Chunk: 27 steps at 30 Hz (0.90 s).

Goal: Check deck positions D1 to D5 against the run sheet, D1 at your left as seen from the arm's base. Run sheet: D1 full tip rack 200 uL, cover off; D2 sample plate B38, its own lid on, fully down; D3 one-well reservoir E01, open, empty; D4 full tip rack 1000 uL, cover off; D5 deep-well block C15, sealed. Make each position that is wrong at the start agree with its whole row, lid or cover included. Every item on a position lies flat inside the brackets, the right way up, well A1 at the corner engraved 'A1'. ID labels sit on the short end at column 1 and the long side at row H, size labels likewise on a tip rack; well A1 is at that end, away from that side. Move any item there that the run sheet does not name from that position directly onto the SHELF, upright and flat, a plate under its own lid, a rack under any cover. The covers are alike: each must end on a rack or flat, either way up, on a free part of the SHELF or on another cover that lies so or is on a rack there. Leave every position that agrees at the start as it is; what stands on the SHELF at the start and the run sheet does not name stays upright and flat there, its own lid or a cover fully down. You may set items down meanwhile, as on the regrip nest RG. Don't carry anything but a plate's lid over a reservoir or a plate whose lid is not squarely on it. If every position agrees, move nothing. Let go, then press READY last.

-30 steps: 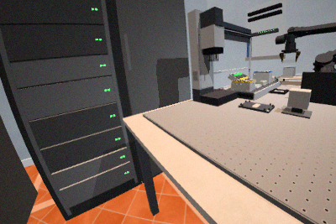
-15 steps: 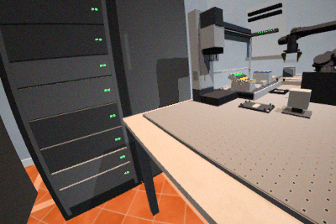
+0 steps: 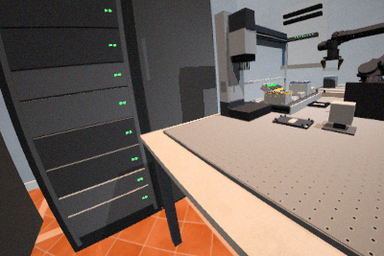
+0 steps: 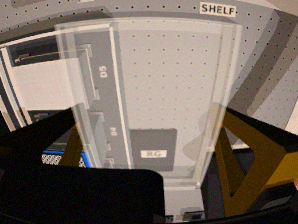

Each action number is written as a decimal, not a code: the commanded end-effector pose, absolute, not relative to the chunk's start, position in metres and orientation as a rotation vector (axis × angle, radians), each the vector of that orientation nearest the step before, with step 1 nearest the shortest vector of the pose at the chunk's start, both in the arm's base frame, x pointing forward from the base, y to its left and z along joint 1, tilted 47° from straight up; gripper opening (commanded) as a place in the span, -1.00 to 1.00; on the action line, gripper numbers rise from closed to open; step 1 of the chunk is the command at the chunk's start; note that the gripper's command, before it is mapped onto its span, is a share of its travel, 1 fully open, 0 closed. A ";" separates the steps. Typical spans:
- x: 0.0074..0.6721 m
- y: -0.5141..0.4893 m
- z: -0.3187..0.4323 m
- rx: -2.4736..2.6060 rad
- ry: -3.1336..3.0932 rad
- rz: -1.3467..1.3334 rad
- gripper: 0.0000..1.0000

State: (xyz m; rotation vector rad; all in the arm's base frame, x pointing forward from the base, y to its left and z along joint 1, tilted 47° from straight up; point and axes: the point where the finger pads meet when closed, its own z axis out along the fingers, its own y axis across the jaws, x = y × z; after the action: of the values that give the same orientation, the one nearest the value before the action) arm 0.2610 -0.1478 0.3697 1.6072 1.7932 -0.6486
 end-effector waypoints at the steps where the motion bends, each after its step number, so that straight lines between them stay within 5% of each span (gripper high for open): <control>1: 0.292 -0.144 0.383 1.601 1.764 -0.610 -1.00; 27: 0.319 -0.175 0.413 1.610 1.765 -0.631 -1.00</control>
State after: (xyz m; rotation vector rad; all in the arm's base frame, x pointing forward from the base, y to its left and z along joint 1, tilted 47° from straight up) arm 0.3080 -0.1712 0.3974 1.6403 1.7602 -0.6521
